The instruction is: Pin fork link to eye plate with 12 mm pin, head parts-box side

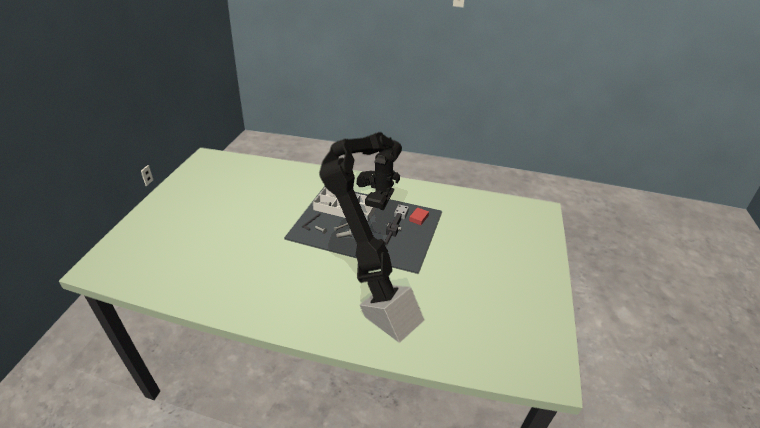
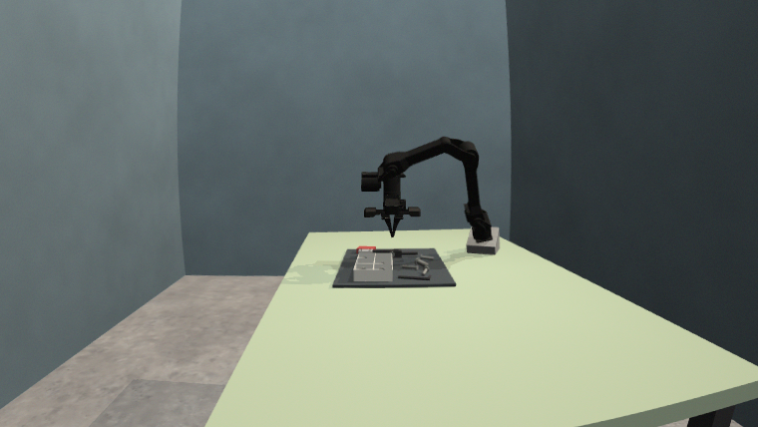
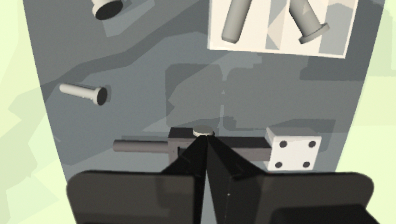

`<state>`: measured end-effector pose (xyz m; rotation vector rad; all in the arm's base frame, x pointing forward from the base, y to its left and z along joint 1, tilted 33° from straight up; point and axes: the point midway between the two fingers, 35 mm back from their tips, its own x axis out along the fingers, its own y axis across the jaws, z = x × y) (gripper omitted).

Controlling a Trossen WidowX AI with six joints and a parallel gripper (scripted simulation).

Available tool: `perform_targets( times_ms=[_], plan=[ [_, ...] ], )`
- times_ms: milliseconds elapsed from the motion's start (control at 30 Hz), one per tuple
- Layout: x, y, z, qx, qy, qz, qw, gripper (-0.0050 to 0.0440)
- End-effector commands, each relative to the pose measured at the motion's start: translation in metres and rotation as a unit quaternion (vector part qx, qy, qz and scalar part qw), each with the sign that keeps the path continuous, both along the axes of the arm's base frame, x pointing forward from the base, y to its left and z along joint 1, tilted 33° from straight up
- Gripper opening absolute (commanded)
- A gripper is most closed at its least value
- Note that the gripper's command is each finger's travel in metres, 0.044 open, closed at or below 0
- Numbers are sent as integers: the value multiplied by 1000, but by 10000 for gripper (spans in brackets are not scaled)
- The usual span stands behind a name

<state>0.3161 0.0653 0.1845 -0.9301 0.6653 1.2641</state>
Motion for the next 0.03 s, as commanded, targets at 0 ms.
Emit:
perform_targets(
  times_ms=[0],
  plan=[
    [1, -1, 16, 1, -26, 1, 1000, -50]
  ],
)
